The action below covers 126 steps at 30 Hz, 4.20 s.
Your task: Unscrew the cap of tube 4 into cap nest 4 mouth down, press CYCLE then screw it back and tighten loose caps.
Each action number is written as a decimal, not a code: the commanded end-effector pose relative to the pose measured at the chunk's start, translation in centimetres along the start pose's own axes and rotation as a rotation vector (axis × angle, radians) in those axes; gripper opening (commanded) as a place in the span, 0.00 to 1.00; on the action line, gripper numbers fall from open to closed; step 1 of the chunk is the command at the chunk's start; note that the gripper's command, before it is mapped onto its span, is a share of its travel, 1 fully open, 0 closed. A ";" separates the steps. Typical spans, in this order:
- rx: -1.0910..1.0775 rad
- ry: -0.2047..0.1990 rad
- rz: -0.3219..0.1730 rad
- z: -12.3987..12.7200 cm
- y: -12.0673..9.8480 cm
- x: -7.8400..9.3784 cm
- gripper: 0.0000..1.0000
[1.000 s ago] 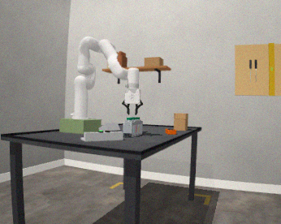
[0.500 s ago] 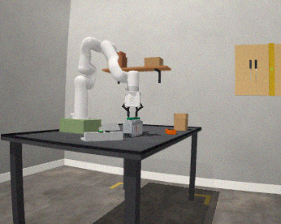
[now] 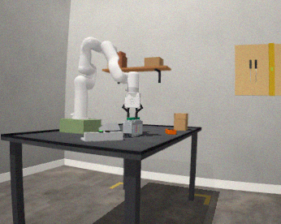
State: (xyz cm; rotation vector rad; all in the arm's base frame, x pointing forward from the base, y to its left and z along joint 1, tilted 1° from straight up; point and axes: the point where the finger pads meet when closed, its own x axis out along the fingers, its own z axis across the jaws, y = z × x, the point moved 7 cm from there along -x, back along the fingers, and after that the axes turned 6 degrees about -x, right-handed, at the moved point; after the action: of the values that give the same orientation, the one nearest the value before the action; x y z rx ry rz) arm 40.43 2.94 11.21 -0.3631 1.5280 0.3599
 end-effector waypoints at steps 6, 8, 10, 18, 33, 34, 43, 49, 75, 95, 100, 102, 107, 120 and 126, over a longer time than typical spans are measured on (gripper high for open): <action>0.000 -0.005 0.003 0.1 -0.1 0.3 0.46; 0.000 -0.005 0.003 0.1 -0.1 0.3 0.46; 0.000 -0.005 0.003 0.1 -0.1 0.3 0.46; 0.000 -0.005 0.003 0.1 -0.1 0.3 0.00; 0.140 -0.005 0.003 0.1 -0.1 0.3 0.00; 0.160 -0.005 0.003 0.1 -0.1 0.3 0.00; 0.340 -0.005 0.004 0.1 -0.1 0.3 0.00; 0.420 -0.005 0.004 0.1 -0.1 0.3 0.00; 0.489 -0.005 0.004 0.1 -0.1 -1.2 0.46; 0.517 -0.005 0.004 -1.5 -0.4 -4.3 0.00; 0.517 -0.005 0.004 -4.8 -1.1 -4.2 0.00; 0.517 -0.004 0.004 -5.7 -1.2 -4.2 0.00; 0.517 -0.004 0.004 -6.5 -1.4 -4.2 0.00; 0.517 -0.004 0.003 -11.6 -2.4 -1.7 0.00; 0.517 -0.004 0.003 -14.8 -3.0 -0.1 0.00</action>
State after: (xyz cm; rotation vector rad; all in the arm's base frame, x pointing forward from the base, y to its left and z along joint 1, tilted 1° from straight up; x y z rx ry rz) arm 30.49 -4.52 12.32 0.0446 1.5657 -0.0455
